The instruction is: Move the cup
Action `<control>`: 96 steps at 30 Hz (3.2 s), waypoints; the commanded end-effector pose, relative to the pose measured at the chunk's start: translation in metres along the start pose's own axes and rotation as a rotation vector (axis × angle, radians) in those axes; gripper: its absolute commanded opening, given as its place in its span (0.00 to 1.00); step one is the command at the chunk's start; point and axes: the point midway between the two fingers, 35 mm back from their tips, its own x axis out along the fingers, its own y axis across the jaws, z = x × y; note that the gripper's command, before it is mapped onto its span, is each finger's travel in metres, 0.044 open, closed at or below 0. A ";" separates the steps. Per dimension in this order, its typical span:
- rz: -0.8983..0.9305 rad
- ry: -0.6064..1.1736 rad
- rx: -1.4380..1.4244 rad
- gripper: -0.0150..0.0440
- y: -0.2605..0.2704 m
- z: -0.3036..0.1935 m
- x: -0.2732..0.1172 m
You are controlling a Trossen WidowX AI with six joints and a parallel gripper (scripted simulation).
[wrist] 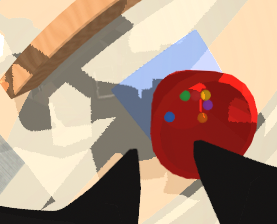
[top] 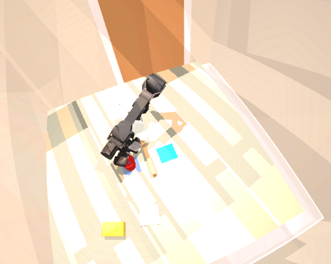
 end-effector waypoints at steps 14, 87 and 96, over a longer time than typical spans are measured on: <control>0.002 -0.009 0.006 0.50 0.000 0.001 0.029; 0.003 -0.008 0.006 0.25 0.004 0.001 -0.021; 0.006 -0.015 0.011 0.25 0.004 0.001 -0.019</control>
